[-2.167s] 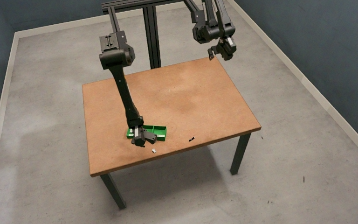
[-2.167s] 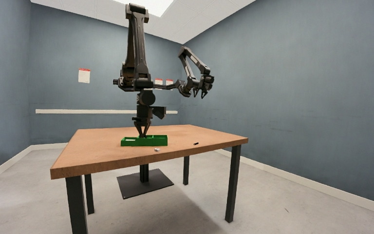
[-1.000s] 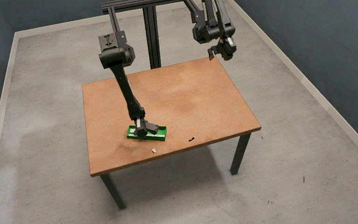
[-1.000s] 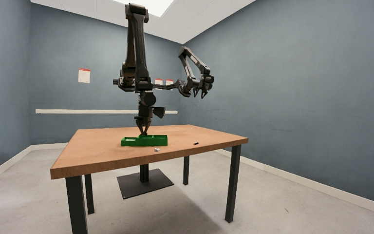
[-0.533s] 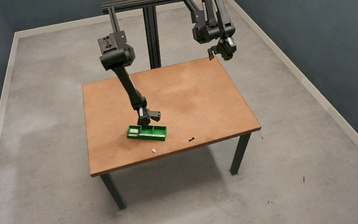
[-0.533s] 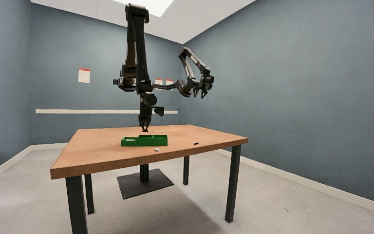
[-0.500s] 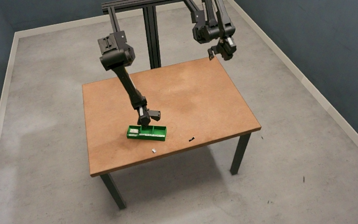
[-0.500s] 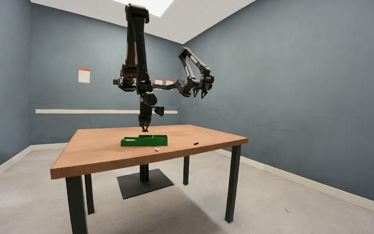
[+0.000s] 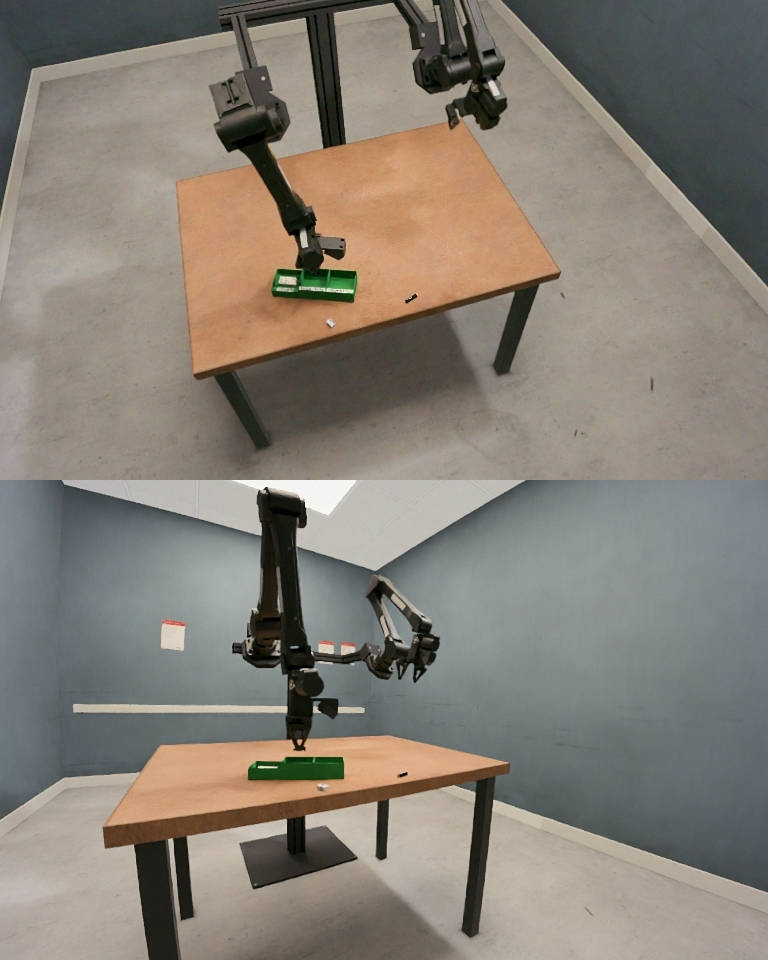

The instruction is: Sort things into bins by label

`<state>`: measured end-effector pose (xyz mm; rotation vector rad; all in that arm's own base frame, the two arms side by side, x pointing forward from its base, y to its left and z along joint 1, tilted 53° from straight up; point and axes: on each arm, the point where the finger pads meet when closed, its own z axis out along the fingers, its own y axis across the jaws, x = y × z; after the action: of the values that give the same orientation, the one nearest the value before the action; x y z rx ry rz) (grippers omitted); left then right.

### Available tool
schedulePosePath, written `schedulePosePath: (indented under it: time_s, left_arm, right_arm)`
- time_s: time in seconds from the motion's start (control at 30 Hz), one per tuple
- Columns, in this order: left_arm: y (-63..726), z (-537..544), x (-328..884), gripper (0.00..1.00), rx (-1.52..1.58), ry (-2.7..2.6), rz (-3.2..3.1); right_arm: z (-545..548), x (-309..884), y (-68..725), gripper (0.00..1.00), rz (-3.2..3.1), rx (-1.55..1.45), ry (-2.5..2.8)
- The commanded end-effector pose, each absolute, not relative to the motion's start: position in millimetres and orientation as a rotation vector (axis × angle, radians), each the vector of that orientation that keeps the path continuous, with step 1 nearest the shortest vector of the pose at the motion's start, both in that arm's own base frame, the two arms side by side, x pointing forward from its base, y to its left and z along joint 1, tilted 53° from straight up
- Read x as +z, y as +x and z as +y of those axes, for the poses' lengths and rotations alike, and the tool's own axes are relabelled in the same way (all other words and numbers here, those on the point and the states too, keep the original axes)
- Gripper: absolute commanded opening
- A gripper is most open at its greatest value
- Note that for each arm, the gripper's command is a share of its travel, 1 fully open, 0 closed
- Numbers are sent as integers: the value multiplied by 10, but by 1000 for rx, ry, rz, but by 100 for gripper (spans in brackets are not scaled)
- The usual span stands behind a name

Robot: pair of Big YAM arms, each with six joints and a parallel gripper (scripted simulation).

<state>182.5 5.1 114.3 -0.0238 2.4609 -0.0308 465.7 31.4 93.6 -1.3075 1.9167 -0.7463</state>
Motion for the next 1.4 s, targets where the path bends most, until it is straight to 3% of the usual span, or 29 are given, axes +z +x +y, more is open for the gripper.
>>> schedulePosePath:
  time_s: [0.0, 1.37]
  left_arm:
    - [1861, 62, 1411, 100, -27, -27, 2413]
    - [1861, 62, 1411, 100, -27, -27, 2413]
  right_arm:
    - [254, 869, 4623, 10, 1926, -750, -1310]
    - [232, 677, 5090, 10, 1910, -756, -1305]
